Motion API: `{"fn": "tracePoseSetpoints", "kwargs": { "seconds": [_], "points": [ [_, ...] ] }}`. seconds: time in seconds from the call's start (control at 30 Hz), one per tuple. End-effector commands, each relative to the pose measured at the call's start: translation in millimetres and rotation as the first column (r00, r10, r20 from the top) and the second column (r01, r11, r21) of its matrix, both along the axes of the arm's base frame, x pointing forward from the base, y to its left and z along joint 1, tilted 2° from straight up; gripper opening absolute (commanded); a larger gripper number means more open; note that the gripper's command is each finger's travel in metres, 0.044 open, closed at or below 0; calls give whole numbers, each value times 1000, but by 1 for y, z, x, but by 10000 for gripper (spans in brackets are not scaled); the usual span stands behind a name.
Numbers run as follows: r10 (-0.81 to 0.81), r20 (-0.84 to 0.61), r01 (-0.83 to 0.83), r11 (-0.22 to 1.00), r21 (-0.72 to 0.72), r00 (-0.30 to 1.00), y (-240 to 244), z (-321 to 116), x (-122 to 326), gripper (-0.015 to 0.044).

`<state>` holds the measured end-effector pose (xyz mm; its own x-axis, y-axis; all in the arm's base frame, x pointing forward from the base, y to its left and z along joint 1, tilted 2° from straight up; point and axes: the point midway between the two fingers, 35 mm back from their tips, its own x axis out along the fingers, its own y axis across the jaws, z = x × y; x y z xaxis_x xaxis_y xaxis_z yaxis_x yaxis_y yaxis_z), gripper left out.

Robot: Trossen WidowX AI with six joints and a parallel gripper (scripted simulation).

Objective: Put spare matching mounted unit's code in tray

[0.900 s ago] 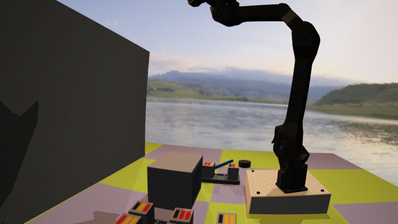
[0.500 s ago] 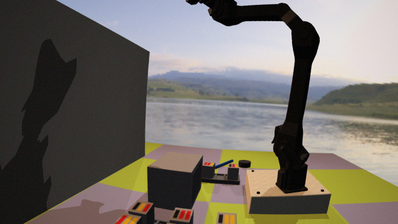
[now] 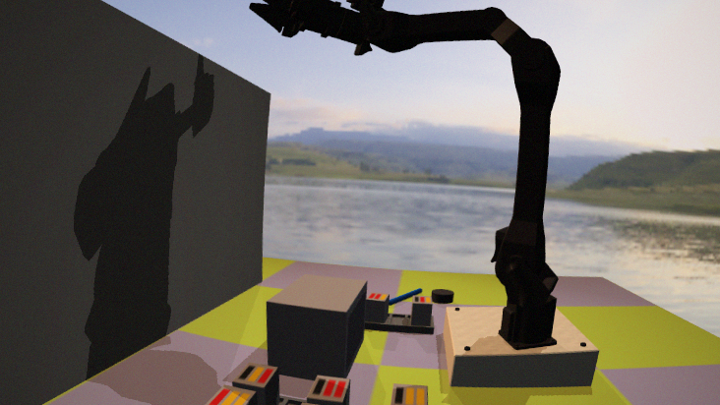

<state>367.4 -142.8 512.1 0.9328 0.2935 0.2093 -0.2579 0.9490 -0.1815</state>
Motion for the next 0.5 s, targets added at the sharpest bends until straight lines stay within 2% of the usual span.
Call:
{"fn": "tracePoseSetpoints", "kwargs": {
  "seconds": [0.0, 0.23, 0.47],
  "points": [
    [-94, -308, 182, 946, 268, 947, -29, -65, 36, 440],
    [-110, -545, 339, 877, 340, 831, -37, -129, 50, 440],
    [-113, -813, 491, 841, 228, 571, -17, -200, 56, 440]
  ]
}}
